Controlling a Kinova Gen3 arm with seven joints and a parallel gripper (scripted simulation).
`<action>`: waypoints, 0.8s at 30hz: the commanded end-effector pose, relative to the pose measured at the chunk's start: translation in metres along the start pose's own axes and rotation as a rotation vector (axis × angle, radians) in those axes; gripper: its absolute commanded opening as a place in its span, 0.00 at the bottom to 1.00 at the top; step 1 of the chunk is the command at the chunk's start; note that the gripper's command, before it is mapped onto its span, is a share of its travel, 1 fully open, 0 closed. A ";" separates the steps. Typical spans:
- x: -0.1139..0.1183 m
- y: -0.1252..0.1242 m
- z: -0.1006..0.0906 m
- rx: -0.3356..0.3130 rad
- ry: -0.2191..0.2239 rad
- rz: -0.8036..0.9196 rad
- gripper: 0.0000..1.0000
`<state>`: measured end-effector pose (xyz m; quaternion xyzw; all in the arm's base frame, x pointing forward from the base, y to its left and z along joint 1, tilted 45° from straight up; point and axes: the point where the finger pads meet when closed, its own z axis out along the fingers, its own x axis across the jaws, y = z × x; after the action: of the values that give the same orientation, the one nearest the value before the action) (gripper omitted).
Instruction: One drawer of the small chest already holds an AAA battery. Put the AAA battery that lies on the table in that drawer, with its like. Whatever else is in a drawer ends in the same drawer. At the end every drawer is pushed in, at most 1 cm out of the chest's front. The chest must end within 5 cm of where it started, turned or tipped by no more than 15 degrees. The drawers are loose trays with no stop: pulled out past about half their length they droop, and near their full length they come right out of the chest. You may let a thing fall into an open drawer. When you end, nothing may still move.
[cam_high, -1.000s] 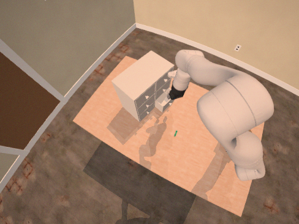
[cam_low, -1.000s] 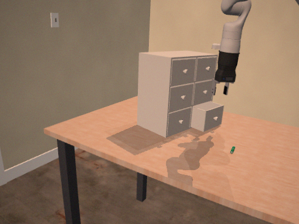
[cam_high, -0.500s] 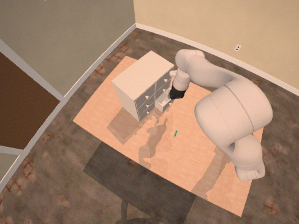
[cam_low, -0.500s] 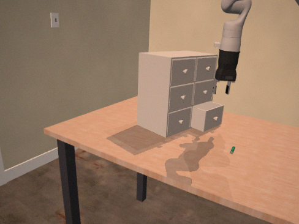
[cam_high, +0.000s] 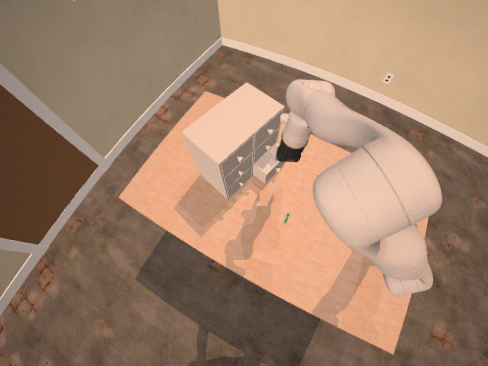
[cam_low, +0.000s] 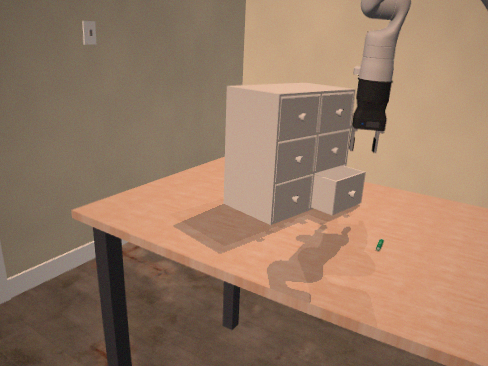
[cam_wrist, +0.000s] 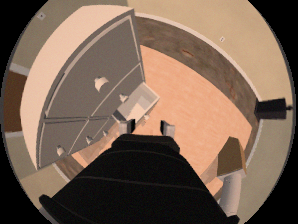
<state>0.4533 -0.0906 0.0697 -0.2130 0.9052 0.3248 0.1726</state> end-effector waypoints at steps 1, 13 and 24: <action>-0.001 0.001 -0.002 0.003 0.002 0.029 1.00; 0.004 0.004 -0.008 0.002 0.007 0.196 1.00; 0.009 0.008 -0.015 0.001 0.012 0.394 1.00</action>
<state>0.4389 -0.0967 0.0794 -0.0411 0.9296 0.3514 0.1037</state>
